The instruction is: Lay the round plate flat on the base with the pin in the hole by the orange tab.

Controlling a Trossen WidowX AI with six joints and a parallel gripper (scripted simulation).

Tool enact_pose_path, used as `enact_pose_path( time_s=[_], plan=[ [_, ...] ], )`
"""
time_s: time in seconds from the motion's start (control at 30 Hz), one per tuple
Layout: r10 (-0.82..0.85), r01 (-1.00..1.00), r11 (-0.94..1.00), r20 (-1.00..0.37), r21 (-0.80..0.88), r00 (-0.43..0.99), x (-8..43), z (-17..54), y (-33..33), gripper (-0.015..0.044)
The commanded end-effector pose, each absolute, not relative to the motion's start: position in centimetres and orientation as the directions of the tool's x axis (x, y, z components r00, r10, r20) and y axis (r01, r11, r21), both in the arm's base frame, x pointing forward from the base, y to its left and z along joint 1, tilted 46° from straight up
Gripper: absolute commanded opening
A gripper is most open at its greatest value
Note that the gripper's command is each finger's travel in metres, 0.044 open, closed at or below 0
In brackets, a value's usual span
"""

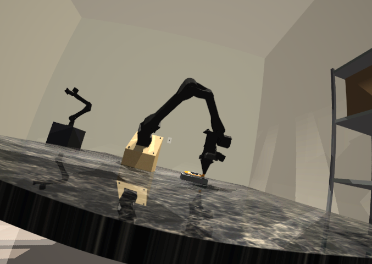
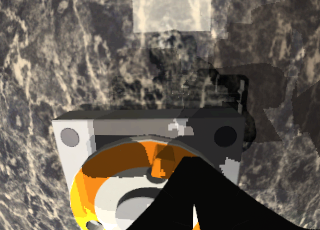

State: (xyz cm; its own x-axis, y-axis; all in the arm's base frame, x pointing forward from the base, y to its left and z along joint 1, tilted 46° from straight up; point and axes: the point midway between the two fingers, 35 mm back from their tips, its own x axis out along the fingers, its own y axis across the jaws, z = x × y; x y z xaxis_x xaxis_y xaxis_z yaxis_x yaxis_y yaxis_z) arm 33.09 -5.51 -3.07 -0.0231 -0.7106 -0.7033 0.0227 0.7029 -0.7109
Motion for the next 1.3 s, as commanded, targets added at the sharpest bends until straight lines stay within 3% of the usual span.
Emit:
enact_pose_path(
  time_s=[0.0,1.27],
  plan=[
    [-0.714,0.02,0.7,-0.7,-0.714,-0.024,33.44,-3.64,-5.21,0.0],
    [-0.714,0.021,0.7,-0.7,-0.714,-0.024,33.62,-4.46,-4.61,0.0]
  ],
)
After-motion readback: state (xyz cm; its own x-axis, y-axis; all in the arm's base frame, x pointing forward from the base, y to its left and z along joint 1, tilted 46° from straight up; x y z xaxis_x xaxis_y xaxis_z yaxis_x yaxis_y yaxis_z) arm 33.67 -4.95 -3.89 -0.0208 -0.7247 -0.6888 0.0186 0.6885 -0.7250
